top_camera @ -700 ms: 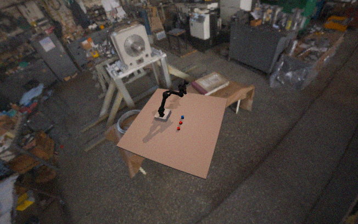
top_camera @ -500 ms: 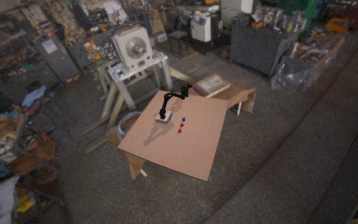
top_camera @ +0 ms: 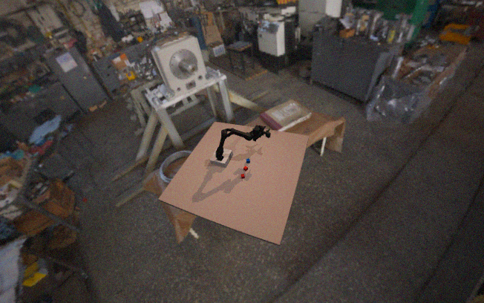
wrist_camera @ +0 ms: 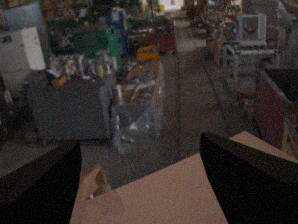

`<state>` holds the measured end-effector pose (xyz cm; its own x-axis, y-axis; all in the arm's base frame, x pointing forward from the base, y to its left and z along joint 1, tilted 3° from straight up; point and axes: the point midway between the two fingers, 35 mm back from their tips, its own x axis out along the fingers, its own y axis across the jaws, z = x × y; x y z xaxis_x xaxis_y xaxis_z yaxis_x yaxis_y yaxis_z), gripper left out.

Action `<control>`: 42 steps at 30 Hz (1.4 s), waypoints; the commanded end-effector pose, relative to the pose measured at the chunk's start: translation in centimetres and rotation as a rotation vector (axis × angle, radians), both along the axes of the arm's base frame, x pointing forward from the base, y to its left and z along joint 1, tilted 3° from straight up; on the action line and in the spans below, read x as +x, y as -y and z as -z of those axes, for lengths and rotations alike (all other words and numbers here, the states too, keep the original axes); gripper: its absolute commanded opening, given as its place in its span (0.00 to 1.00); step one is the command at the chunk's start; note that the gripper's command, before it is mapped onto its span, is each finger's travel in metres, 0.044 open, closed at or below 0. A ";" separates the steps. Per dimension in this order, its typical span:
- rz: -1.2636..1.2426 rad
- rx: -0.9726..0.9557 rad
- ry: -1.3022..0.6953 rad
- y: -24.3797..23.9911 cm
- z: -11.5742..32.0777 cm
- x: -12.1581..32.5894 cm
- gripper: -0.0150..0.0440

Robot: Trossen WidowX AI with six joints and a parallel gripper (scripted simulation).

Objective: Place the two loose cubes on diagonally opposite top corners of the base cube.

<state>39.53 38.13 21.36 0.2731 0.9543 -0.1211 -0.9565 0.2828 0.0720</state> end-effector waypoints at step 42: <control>1.753 -0.375 -1.606 46.7 11.8 -7.0 0.70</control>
